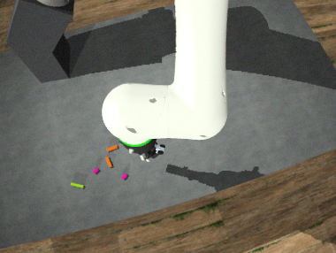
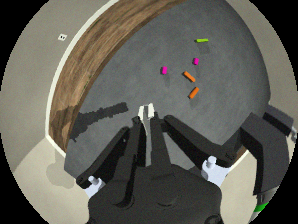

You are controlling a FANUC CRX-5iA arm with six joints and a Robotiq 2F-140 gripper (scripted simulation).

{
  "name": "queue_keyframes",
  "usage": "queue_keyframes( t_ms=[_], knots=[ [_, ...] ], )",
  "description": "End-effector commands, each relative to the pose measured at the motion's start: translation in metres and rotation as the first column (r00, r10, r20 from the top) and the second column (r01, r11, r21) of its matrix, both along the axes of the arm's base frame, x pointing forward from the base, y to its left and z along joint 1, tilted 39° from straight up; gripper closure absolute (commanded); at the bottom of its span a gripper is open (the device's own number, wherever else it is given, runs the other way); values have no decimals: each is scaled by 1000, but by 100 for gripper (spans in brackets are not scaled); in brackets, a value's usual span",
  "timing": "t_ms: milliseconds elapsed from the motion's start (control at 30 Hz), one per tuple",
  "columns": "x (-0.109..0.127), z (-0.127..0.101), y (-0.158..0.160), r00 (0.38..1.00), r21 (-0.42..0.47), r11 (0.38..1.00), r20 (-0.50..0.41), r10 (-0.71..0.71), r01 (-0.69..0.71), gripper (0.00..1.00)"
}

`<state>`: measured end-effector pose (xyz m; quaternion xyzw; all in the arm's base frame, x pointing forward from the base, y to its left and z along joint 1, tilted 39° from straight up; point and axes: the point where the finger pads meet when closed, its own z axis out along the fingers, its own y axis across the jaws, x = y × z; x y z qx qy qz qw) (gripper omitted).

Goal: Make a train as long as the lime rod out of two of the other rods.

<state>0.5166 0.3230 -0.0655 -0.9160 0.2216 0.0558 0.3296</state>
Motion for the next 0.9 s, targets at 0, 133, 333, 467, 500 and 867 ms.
queue_keyframes(
  t_ms=[0,133,333,467,500,867],
  knots=[
    [9,-26,-32,996,-6,998,-56,-69,69,97],
    [14,-50,-61,985,-11,991,-107,-133,132,97],
    [17,-84,-105,956,-20,974,-184,-227,227,97],
    [17,-108,-134,928,-27,956,-236,-289,291,97],
    [16,-114,-142,919,-29,951,-250,-305,308,97],
    [11,-139,-173,878,-38,926,-305,-369,376,97]
  ],
)
